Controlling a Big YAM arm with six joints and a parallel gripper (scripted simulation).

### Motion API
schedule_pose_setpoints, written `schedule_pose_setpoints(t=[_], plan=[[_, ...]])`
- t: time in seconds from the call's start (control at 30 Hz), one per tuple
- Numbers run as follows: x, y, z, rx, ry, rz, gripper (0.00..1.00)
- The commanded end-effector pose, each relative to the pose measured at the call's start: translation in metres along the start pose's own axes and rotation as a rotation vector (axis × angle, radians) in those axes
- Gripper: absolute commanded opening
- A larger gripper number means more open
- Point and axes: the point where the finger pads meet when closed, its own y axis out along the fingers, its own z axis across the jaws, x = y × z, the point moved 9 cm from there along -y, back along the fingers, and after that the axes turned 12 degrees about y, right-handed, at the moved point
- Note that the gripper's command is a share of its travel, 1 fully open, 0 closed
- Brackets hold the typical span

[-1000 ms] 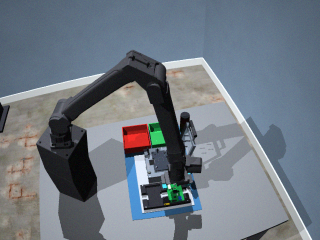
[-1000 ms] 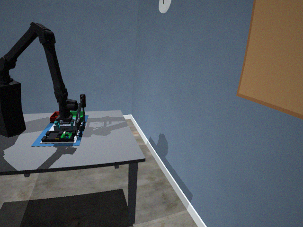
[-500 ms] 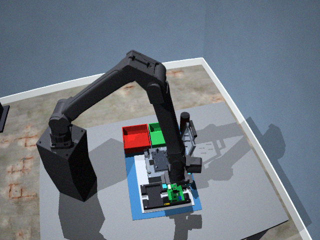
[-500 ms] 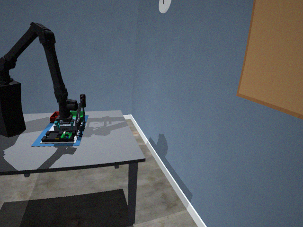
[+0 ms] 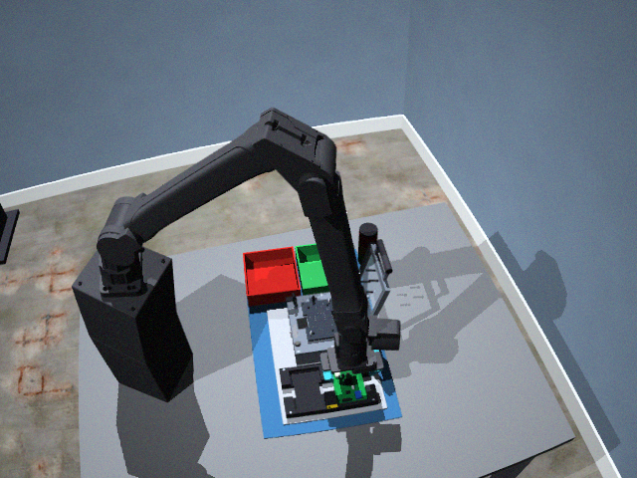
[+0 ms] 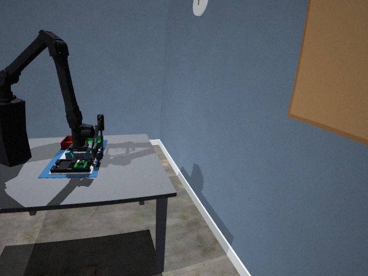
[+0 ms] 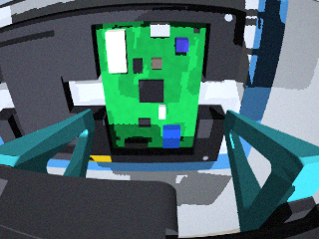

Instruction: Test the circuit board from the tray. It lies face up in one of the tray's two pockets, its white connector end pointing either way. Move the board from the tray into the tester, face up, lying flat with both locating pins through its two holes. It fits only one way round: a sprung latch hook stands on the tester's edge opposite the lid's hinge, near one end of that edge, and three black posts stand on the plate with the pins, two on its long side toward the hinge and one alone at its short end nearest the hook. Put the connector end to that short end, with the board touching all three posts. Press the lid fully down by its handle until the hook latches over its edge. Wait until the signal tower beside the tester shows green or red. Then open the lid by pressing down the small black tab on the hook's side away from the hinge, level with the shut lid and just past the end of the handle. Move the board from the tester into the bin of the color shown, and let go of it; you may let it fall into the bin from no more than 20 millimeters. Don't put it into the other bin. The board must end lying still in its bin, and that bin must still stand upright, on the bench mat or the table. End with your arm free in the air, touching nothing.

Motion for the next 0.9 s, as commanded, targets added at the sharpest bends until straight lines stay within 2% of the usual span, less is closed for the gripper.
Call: schedule_pose_setpoints(t=[0.0,0.07,0.1,0.2,0.4,0.87], plan=[[-0.0055,0.0140,0.0002,-0.001,0.003,-0.001,0.92],[-0.0055,0.0140,0.0002,-0.001,0.003,-0.001,0.92],[-0.0029,0.0157,0.0029,0.015,0.000,-0.003,0.92],[-0.0041,0.0196,0.0011,0.000,0.001,-0.002,0.92],[-0.0045,0.0215,0.0061,0.013,0.002,-0.002,0.92],[-0.0045,0.0215,0.0062,0.013,0.002,-0.002,0.92]])
